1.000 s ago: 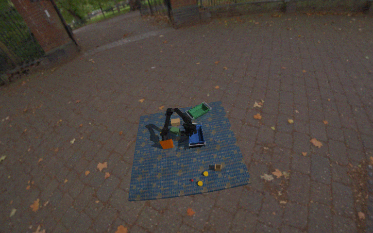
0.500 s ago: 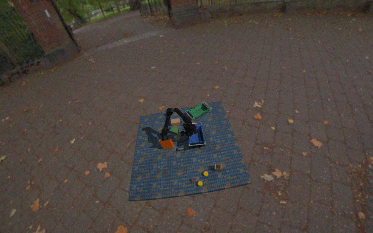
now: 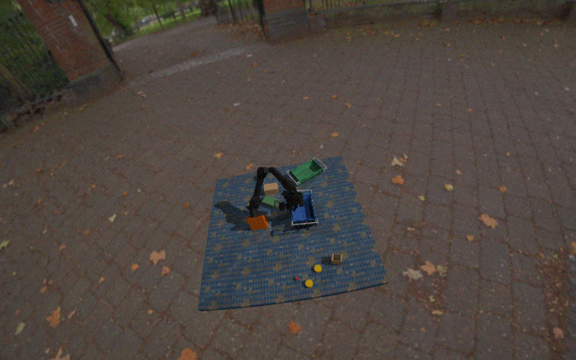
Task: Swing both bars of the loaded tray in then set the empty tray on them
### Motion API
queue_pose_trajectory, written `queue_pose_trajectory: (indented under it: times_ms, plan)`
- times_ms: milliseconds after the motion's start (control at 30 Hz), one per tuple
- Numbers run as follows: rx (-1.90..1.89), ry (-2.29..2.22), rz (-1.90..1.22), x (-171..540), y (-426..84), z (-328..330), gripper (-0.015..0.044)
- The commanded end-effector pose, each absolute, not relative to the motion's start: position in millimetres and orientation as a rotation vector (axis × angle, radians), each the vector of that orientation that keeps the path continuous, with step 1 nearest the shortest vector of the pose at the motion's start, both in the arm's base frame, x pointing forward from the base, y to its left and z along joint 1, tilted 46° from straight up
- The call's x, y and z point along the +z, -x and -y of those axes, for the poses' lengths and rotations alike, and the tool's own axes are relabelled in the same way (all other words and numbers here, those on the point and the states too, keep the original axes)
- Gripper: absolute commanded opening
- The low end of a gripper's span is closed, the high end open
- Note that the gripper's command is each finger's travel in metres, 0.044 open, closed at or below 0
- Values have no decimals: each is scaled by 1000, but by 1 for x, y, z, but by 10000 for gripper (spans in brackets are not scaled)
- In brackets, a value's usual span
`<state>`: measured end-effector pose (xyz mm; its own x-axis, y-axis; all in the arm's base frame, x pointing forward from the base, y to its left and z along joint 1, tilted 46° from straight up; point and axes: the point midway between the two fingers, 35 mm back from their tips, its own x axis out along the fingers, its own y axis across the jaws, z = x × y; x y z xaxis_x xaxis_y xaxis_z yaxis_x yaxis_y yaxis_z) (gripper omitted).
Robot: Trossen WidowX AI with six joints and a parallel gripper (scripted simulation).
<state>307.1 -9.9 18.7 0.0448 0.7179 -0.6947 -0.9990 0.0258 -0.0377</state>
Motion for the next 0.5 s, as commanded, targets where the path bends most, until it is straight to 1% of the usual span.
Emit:
queue_pose_trajectory:
  times_ms: [0,467]
  plan:
    - [1474,602,-597,15,-300,4,0]
    - [1460,611,-586,14,-303,4,0]
